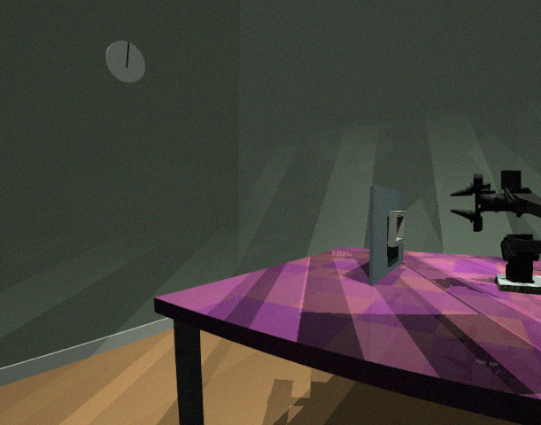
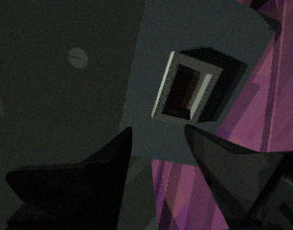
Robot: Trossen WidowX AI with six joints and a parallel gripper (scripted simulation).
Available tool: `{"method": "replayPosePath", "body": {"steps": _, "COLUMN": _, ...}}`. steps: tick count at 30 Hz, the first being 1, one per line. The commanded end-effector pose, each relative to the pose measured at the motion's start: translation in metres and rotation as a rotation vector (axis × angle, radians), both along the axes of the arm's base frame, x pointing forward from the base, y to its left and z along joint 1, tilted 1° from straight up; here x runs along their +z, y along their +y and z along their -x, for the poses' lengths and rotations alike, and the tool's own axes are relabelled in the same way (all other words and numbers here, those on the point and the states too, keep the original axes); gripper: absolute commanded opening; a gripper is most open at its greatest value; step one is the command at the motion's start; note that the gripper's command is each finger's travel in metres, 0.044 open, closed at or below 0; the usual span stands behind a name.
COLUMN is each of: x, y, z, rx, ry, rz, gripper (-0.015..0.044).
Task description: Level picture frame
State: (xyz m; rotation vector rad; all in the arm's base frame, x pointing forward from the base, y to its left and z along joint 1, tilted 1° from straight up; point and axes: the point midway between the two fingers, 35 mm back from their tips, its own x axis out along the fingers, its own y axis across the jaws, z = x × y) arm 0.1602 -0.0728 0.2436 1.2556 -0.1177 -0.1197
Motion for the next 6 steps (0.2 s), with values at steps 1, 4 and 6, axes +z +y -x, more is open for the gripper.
{"method": "replayPosePath", "body": {"steps": 1, "x": 0.0009, "y": 0.0022, "z": 0.0004, "rx": 0.003, "ry": -0.001, "rz": 0.015, "gripper": 0.026}}
{"method": "replayPosePath", "body": {"steps": 4, "x": 0.0009, "y": 0.0022, "z": 0.0004, "rx": 0.003, "ry": -0.001, "rz": 0.015, "gripper": 0.026}}
{"method": "replayPosePath", "body": {"steps": 6, "x": 0.0009, "y": 0.0022, "z": 0.0004, "rx": 0.003, "ry": -0.001, "rz": 0.015, "gripper": 0.026}}
